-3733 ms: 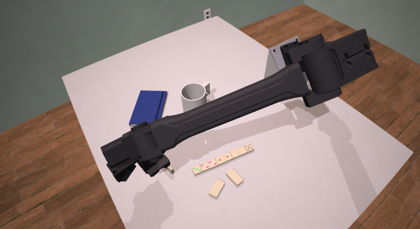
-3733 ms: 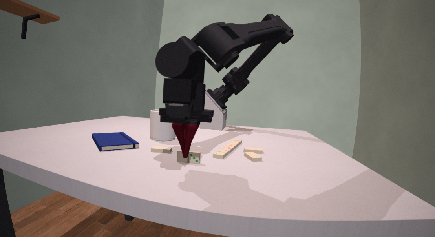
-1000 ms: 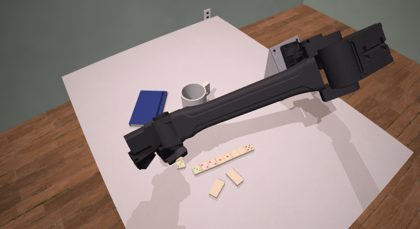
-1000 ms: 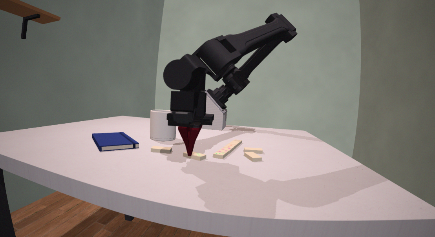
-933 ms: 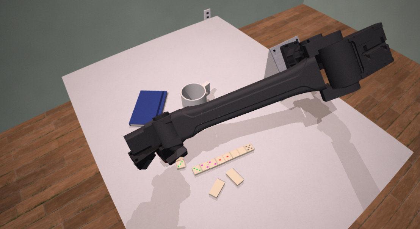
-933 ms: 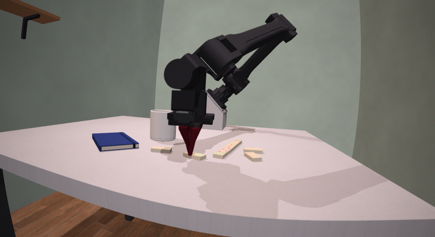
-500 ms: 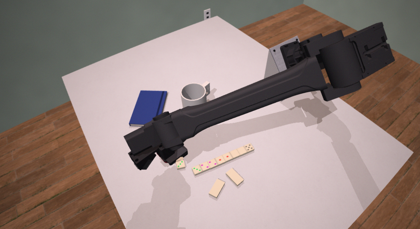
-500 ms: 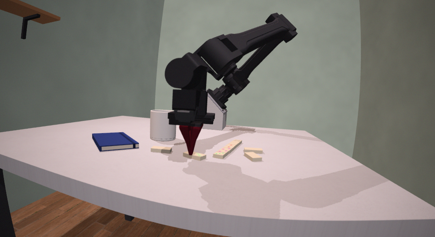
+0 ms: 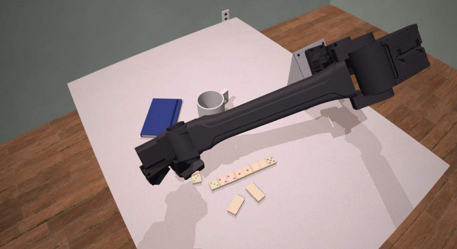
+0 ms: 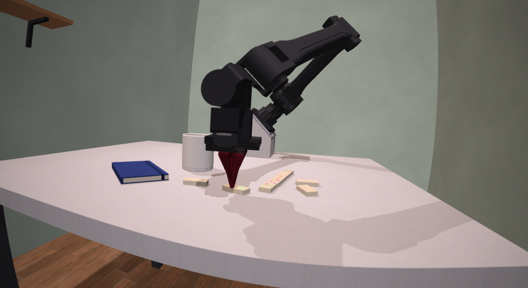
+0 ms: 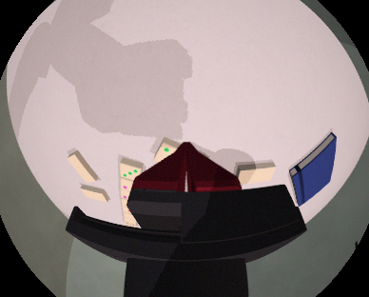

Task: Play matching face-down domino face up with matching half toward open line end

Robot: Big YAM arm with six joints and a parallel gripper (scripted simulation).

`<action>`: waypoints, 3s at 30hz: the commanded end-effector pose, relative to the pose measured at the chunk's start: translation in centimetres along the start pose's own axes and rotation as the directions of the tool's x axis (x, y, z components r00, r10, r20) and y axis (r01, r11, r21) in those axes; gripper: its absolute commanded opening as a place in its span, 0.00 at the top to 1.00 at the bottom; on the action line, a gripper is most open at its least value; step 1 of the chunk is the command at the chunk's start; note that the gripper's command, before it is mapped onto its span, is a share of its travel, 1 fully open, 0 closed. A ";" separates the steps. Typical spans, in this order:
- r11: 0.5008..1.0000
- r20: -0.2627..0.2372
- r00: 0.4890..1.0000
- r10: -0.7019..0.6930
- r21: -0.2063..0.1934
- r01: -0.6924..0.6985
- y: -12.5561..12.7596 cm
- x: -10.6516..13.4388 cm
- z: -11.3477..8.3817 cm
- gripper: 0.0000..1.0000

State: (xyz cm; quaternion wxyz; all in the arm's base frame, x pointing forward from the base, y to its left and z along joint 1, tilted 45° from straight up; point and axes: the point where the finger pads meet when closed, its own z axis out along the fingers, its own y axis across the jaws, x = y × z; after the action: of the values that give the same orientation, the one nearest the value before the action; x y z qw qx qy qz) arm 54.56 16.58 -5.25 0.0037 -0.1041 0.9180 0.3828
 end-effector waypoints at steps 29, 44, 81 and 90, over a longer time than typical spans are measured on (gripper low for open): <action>1.000 0.023 1.000 -0.012 0.007 0.012 0.0 -0.7 -1.2 1.00; 1.000 0.015 1.000 -0.007 0.005 0.007 0.0 -0.5 -0.8 1.00; 1.000 0.040 0.999 0.013 0.010 -0.014 -0.3 -0.4 -10.2 1.00; 1.000 0.057 0.998 -0.011 0.016 0.010 0.4 -1.5 -11.8 1.00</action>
State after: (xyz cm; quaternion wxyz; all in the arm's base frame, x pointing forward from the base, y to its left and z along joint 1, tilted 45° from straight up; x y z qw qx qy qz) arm 54.94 9.41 1.30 0.0050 -0.0858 0.9201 0.3821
